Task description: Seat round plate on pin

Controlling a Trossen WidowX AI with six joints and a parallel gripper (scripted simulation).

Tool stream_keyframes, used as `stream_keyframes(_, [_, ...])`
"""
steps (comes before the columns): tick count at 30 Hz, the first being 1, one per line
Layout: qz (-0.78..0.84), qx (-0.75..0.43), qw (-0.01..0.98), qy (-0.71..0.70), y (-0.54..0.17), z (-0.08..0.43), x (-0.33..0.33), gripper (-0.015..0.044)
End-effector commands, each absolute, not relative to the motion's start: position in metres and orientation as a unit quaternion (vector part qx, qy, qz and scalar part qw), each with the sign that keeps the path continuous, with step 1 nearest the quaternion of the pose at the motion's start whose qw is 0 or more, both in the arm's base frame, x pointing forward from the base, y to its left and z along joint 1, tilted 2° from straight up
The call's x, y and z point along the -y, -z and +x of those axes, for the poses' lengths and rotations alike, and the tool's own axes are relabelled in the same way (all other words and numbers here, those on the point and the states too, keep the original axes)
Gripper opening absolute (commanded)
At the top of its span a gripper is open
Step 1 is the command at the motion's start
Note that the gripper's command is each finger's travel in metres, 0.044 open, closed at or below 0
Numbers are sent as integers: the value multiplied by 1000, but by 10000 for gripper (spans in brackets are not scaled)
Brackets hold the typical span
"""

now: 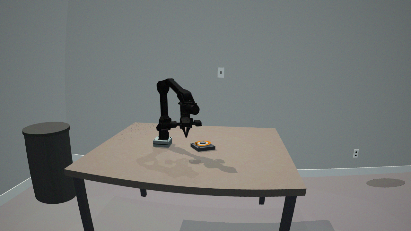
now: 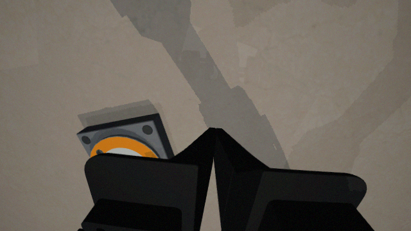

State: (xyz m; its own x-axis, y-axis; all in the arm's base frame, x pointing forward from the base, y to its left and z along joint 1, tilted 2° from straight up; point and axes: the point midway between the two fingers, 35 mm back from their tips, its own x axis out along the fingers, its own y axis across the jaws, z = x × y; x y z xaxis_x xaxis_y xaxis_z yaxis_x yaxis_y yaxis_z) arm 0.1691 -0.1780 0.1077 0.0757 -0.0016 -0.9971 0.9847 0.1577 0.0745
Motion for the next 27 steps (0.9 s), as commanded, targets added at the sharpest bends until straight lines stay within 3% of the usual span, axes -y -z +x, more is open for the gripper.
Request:
stream_keyframes(1, [359, -597, 631, 341, -100, 190, 143, 0])
stream_keyframes(14, [46, -692, 719, 49, -88, 218, 52, 0])
stream_keyframes(27, [24, -693, 720, 38, -75, 220, 50, 0])
